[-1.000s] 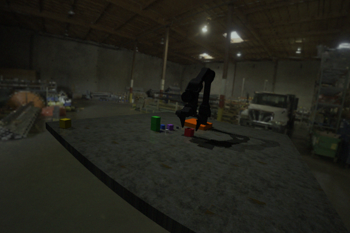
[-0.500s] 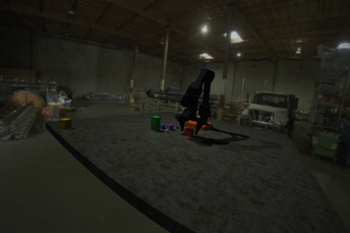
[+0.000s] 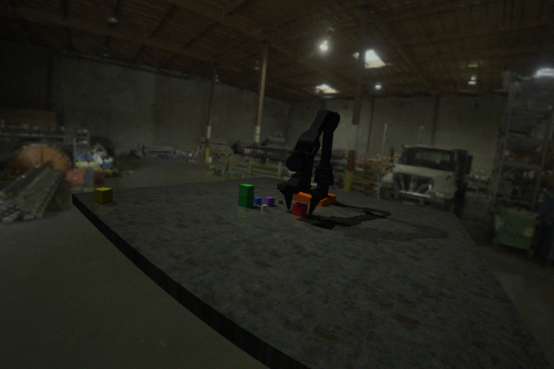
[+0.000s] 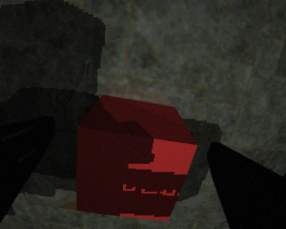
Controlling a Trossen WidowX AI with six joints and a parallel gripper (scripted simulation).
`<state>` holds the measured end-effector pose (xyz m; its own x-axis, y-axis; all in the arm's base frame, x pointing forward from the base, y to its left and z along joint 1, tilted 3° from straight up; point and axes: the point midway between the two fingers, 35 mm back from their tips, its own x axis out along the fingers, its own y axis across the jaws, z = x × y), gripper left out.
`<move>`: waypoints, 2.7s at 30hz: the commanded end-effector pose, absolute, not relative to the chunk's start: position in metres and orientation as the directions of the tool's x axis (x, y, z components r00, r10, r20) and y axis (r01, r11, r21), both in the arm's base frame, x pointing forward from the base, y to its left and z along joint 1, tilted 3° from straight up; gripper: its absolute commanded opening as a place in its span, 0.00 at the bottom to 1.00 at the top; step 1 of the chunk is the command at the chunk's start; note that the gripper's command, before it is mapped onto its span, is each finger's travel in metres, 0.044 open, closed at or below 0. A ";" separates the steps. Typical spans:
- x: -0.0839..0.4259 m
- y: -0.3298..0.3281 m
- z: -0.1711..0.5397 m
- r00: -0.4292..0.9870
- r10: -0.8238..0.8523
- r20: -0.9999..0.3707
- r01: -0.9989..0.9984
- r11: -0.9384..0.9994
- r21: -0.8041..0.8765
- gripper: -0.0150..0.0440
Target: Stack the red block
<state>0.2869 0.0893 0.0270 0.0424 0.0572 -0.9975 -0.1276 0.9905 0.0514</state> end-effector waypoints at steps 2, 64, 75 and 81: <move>0.285 0.090 0.027 0.037 0.061 -0.997 -0.121 0.991 0.056 1.00; 0.313 0.053 0.147 0.044 0.049 -0.998 -0.123 0.992 0.044 0.25; 0.354 -0.002 0.149 0.045 0.046 -0.998 -0.118 0.992 0.040 0.25; 0.372 -0.037 0.147 0.046 0.044 -0.998 -0.119 0.992 0.038 0.25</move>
<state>0.3626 -0.0193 0.1469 0.0423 0.0394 -0.9983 -0.1132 0.9930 0.0344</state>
